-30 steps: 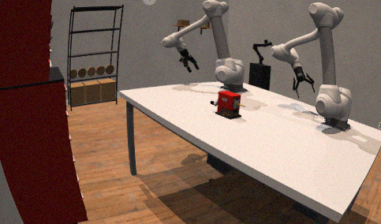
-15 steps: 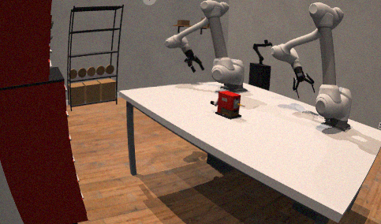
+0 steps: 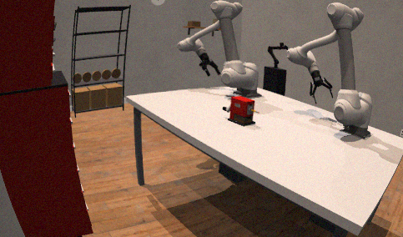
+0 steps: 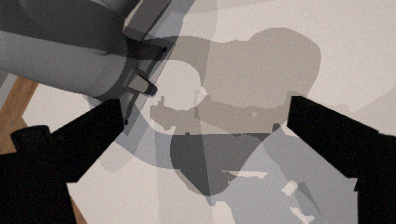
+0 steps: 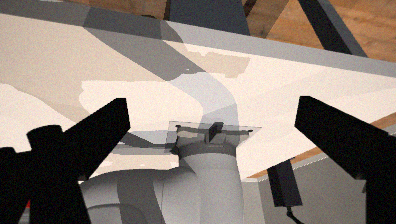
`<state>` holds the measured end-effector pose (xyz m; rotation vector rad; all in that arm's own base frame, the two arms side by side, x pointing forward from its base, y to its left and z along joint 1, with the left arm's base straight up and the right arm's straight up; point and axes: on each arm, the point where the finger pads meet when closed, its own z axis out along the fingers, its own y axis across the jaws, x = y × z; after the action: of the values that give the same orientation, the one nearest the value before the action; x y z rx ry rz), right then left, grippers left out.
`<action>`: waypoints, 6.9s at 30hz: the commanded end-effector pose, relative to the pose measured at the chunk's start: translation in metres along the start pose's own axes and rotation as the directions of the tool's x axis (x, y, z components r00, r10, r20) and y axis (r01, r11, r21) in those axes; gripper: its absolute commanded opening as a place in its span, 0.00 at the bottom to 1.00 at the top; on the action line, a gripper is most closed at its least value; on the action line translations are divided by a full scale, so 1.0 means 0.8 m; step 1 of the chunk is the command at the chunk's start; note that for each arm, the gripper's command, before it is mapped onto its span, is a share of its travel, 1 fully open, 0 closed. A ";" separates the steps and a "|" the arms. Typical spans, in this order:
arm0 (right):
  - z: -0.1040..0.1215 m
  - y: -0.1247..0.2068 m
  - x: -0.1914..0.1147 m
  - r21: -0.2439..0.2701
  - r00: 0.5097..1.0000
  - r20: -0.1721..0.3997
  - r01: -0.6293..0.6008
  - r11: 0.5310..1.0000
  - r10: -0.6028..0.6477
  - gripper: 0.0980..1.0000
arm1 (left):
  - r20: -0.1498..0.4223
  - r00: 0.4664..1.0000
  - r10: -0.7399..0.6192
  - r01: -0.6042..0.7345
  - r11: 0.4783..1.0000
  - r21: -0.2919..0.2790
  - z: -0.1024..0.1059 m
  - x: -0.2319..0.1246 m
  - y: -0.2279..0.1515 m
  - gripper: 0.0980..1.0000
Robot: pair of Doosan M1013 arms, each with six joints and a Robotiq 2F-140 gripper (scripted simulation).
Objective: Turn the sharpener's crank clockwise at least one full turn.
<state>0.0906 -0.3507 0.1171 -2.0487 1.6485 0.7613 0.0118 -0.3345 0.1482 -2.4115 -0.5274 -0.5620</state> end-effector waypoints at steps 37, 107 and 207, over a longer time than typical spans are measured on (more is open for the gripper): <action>0.024 0.052 -0.033 0.136 0.994 0.079 -0.087 0.987 0.076 1.00 | 0.000 1.000 0.000 0.000 1.000 -0.001 -0.001 0.000 0.000 1.00; 0.031 0.064 -0.043 0.175 0.990 0.102 -0.111 0.978 0.094 1.00 | 0.253 0.930 -0.267 0.269 0.963 0.024 -0.099 0.032 0.208 1.00; 0.031 0.064 -0.043 0.175 0.990 0.102 -0.111 0.978 0.094 1.00 | 0.613 0.182 -0.769 0.845 0.442 0.302 -0.061 0.586 0.721 0.00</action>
<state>0.0310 -0.3207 0.1207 -1.7888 1.7145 0.7033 0.6703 -0.6829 0.1522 -2.1524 -2.2882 0.0003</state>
